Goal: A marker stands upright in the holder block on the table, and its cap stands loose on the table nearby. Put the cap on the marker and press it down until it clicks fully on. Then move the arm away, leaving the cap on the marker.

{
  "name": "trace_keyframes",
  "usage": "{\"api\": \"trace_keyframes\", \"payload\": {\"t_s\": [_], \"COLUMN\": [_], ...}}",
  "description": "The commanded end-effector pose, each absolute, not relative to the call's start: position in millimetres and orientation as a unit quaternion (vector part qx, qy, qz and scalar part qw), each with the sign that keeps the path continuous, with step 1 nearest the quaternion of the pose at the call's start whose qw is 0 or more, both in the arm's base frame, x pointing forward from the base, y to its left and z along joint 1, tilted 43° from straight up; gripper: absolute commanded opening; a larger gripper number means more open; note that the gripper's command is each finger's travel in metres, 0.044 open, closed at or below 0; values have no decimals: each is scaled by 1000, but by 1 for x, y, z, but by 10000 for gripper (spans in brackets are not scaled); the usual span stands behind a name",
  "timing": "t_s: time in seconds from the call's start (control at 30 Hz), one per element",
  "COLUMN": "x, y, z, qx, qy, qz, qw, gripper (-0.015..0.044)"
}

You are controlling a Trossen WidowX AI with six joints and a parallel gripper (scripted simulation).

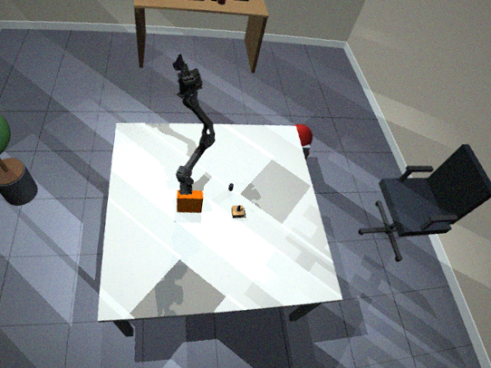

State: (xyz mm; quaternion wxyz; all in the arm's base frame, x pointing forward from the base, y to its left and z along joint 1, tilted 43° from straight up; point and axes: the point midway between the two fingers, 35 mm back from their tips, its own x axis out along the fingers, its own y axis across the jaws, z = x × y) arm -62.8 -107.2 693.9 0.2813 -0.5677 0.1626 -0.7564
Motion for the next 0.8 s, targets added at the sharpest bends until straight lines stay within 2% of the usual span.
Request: {"api": "trace_keyframes", "payload": {"t_s": [0.0,0.17,0.47,0.77], "x": [-64,-89,-91,-29], "y": [-108,-147,-244,-328], "z": [693,670,605,523], "qx": [-566,-519,-418,-320], "qy": [162,142,126,142], "qz": [-757,-758,-713,-607], "qw": [284,368,548,713], "gripper": [374,243,241,241]}}
